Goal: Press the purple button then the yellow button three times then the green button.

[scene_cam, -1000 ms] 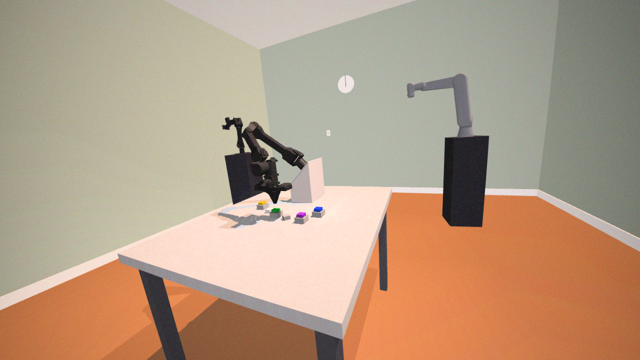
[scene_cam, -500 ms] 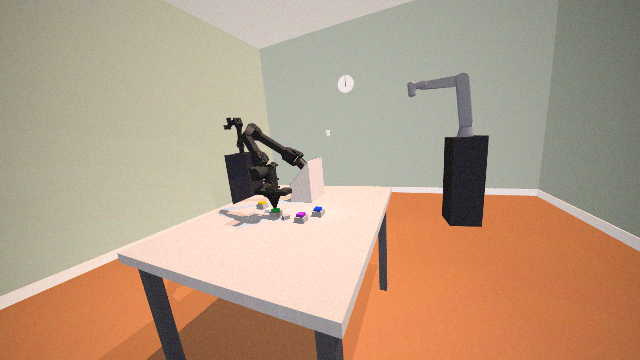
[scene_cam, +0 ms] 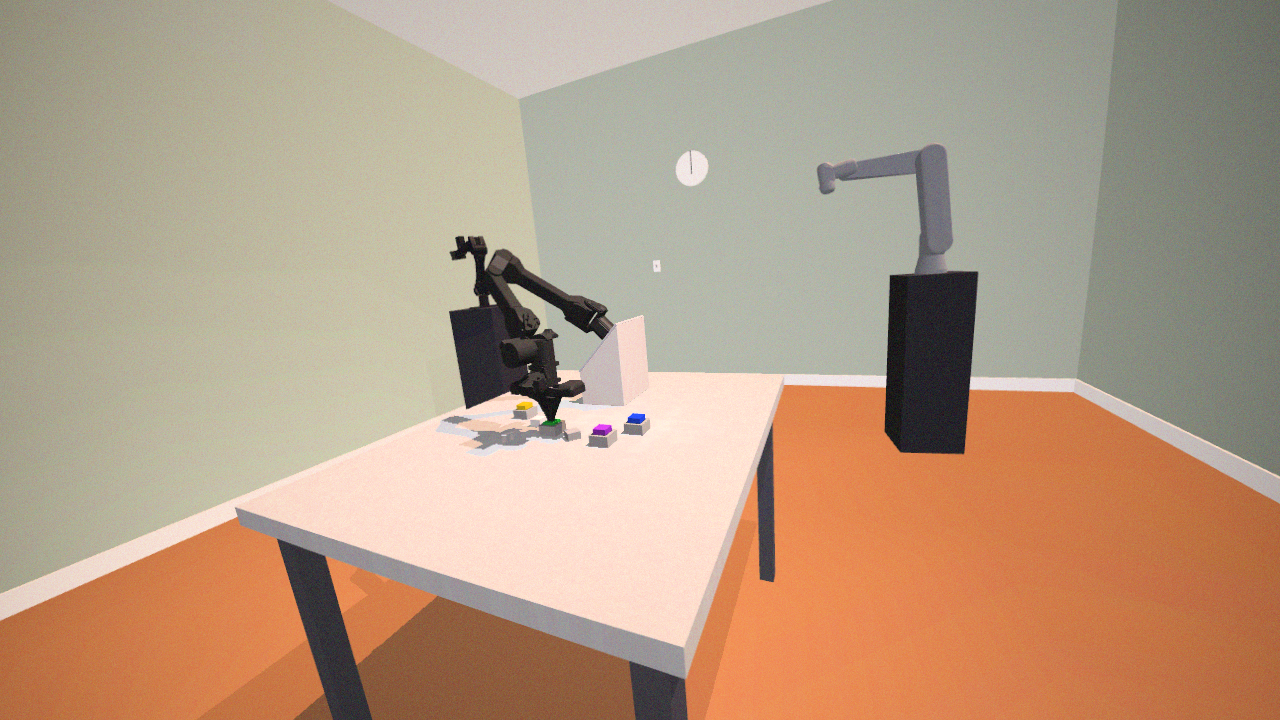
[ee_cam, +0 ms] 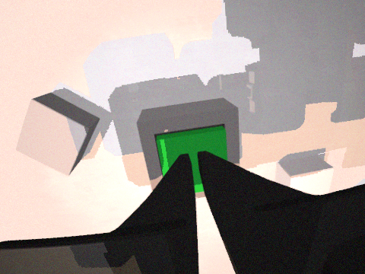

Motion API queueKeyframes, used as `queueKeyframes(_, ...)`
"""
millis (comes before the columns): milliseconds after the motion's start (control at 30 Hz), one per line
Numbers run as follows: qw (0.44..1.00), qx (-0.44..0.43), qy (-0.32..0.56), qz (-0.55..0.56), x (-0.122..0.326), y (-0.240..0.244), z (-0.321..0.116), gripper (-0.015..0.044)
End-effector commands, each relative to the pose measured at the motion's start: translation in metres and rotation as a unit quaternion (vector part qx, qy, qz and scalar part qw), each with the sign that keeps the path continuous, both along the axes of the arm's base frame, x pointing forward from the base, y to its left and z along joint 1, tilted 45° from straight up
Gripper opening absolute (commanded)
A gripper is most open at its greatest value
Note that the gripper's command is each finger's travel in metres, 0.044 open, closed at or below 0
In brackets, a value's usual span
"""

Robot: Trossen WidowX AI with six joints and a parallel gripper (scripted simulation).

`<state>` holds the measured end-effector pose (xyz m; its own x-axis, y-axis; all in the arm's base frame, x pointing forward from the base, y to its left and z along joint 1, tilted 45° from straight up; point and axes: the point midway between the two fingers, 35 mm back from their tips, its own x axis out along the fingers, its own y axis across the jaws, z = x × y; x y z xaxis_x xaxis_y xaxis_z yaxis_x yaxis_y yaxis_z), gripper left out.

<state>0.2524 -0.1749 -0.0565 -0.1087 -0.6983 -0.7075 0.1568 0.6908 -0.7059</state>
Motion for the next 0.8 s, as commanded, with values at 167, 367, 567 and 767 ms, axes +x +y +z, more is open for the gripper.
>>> queueKeyframes(167,1.0,-0.001,0.004,0.0,-0.002,-0.001,-0.001,0.002)
queueKeyframes(367,1.0,0.0,0.003,0.0,0.002,0.021,0.022,0.002)
queueKeyframes(567,1.0,0.01,-0.001,0.004,0.015,0.044,0.012,0.0099)
queueKeyframes(767,0.999,0.034,-0.003,0.008,0.041,0.137,-0.04,0.0256)
